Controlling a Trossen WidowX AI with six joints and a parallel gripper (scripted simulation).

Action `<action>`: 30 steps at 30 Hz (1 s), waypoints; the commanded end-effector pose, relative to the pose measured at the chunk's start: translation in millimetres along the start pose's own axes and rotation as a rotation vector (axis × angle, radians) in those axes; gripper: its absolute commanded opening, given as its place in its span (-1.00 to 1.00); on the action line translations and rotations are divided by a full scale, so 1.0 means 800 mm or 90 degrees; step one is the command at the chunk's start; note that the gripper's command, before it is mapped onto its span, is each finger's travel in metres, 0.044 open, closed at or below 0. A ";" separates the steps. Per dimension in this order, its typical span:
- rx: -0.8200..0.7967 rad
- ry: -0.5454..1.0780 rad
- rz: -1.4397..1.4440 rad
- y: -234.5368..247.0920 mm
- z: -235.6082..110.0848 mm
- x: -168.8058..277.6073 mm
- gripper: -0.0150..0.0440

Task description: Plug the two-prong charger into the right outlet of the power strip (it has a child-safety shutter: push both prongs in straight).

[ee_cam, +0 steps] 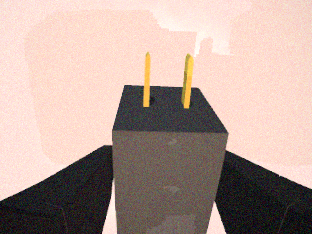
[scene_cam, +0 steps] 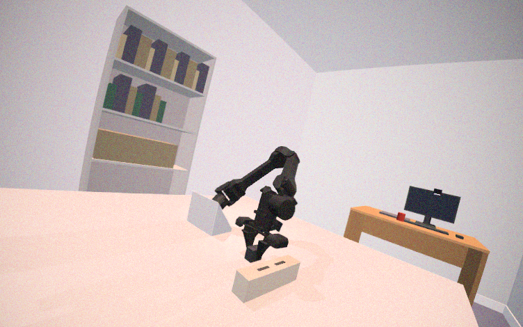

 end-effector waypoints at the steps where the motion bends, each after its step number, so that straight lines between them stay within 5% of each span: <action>1: 0.000 0.000 -0.001 0.000 -0.001 0.000 -0.11; 6: 0.000 0.000 -0.001 0.000 -0.001 0.000 -0.23; 9: 0.000 0.000 0.000 -0.001 -0.006 0.000 -0.49; 21: 0.000 -0.002 0.004 0.002 -0.069 0.006 -0.49; 30: -0.002 -0.003 0.040 0.001 -0.068 0.011 -0.49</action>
Point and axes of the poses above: the point midway between the two fingers, 35 mm back from their tips, its own z axis out along the fingers, its own y axis across the jaws, x = y × z, the point moved 5 cm from there along -z, back along the fingers, and after that the axes turned 4 degrees about z, right-handed, at the moved point
